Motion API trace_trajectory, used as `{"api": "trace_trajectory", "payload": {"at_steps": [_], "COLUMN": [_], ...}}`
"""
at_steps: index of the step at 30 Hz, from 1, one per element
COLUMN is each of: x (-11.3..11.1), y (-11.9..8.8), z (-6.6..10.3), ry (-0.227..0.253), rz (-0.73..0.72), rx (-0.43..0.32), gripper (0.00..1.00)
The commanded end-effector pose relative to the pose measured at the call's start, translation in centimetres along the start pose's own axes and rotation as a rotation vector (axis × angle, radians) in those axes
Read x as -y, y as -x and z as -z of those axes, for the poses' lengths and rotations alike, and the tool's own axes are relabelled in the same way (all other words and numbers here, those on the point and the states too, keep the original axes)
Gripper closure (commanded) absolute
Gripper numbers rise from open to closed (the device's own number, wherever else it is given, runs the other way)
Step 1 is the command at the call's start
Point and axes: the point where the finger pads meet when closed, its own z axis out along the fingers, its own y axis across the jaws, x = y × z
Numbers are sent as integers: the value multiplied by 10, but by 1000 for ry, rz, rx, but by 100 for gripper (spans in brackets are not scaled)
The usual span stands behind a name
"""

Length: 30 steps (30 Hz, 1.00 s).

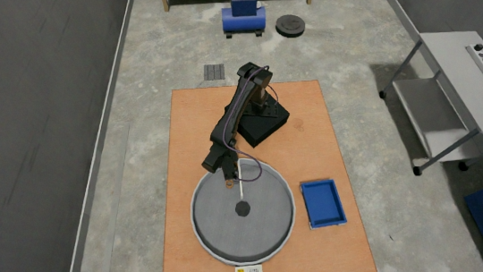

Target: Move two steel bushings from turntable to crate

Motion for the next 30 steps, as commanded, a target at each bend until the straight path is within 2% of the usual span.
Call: {"api": "trace_trajectory", "payload": {"at_steps": [1, 30], "x": [10, 7], "y": [9, 12], "z": [20, 20], "ry": [-44, -37], "rz": [2, 3], "rx": [59, 52], "gripper": [87, 87]}}
